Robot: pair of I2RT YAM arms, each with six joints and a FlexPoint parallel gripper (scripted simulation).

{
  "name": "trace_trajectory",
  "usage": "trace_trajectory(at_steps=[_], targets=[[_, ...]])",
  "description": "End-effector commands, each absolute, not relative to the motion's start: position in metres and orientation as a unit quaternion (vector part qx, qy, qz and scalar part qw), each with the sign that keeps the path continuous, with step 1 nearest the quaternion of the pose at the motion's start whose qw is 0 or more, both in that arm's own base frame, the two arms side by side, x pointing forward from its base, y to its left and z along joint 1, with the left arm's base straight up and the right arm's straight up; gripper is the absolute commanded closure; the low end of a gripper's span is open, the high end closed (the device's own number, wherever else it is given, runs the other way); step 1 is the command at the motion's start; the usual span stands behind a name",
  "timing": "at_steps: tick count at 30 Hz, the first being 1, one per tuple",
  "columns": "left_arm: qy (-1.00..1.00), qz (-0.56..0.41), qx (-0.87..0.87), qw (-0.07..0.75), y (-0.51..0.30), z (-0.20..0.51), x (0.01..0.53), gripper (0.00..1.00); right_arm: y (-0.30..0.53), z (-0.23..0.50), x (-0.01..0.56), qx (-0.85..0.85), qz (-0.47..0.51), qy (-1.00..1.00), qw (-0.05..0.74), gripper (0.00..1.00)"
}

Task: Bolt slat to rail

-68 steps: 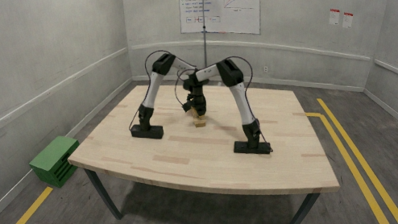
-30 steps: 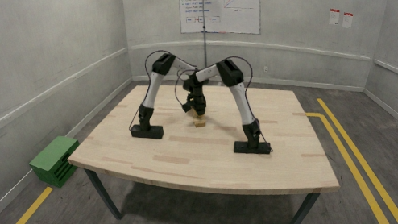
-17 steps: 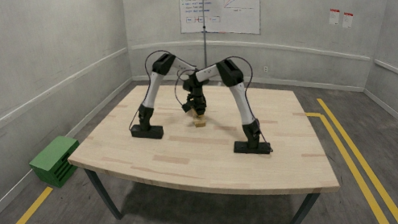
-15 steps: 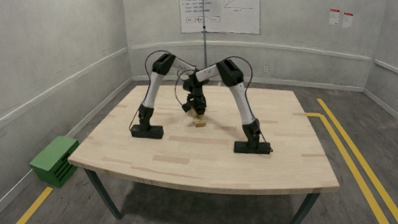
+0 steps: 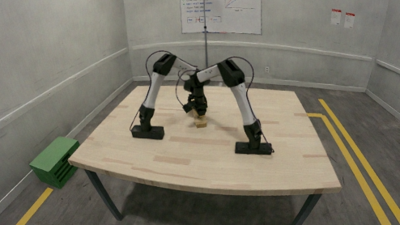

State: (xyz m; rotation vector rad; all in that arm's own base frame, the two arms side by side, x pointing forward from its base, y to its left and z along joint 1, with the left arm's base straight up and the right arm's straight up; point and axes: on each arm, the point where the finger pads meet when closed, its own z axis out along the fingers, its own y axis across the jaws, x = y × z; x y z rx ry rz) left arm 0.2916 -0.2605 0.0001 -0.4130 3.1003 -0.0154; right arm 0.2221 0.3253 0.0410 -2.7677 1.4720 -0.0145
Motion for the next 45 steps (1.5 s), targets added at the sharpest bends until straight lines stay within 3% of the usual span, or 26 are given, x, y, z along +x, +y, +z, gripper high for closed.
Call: trace_trajectory(at_steps=[1, 17, 45], targets=[[0.991, -0.013, -0.132, 0.012, -0.2641, 0.0055, 0.2934, 0.32, 0.3292, 0.0454, 0.226, -0.881, -0.006, 0.474, 0.017, 0.86], [0.991, -0.013, -0.132, 0.012, -0.2641, 0.0055, 0.2934, 0.32, 0.3292, 0.0453, 0.2261, -0.725, -0.001, 0.688, 0.016, 0.86], [0.991, -0.013, -0.132, 0.012, -0.2641, 0.0055, 0.2934, 0.32, 0.3292, 0.0451, 0.2261, -0.289, 0.006, 0.957, 0.01, 0.86]])
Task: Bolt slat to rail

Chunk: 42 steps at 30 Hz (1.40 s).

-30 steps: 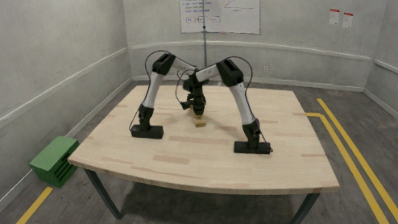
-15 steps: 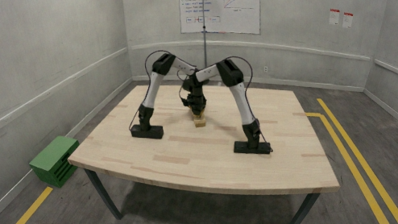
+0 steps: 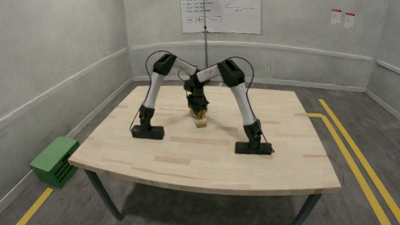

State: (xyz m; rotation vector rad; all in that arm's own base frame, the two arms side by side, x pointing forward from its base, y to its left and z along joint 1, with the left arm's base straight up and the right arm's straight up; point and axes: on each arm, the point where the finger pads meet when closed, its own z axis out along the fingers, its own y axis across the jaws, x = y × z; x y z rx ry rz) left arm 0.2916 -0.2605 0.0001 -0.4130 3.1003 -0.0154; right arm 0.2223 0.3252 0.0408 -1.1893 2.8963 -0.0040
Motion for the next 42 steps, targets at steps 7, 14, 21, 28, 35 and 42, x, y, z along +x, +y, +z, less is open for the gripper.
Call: trace_trajectory(at_steps=[7, 14, 21, 28, 35, 42], targets=[[0.991, -0.013, -0.132, 0.012, -0.2641, 0.0055, 0.2934, 0.32, 0.3292, 0.0451, 0.2261, -0.192, 0.006, 0.981, 0.009, 0.86], [0.991, -0.013, -0.132, 0.012, -0.2641, 0.0055, 0.2934, 0.32, 0.3291, 0.045, 0.2261, -0.054, 0.007, 0.999, 0.007, 0.86], [0.991, -0.013, -0.132, 0.012, -0.2641, 0.0055, 0.2934, 0.32, 0.3291, 0.045, 0.2261, 0.086, 0.007, 0.996, 0.005, 0.86], [0.991, -0.013, -0.132, 0.012, -0.2641, 0.0055, 0.2934, 0.32, 0.3291, 0.0449, 0.2261, 0.184, 0.007, 0.983, 0.004, 0.86], [0.991, -0.013, -0.132, 0.012, -0.2641, 0.0055, 0.2934, 0.32, 0.3291, 0.0449, 0.226, 0.319, 0.007, 0.948, 0.002, 0.86], [0.991, -0.013, -0.132, 0.012, -0.2641, 0.0055, 0.2934, 0.32, 0.3291, 0.0448, 0.226, 0.412, 0.006, 0.911, 0.001, 0.86]])
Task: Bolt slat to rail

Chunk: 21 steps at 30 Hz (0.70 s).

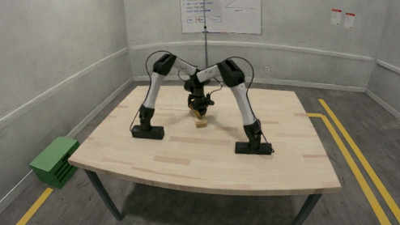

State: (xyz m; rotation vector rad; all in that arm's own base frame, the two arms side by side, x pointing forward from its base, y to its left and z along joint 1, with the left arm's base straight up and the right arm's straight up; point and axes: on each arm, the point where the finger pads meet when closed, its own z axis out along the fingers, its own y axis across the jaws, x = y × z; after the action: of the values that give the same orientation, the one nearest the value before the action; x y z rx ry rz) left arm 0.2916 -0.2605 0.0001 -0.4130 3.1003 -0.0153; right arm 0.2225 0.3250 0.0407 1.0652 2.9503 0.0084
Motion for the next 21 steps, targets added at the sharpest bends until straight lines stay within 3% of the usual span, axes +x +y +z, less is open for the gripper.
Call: trace_trajectory(at_steps=[1, 21], targets=[[0.991, -0.013, -0.132, 0.012, -0.2641, 0.0055, 0.2934, 0.32, 0.3291, 0.0448, 0.226, 0.43, 0.006, 0.903, 0.001, 0.86], [0.991, -0.013, -0.132, 0.012, -0.2641, 0.0055, 0.2934, 0.32, 0.3291, 0.0448, 0.226, 0.457, 0.006, 0.889, 0.001, 0.86]])
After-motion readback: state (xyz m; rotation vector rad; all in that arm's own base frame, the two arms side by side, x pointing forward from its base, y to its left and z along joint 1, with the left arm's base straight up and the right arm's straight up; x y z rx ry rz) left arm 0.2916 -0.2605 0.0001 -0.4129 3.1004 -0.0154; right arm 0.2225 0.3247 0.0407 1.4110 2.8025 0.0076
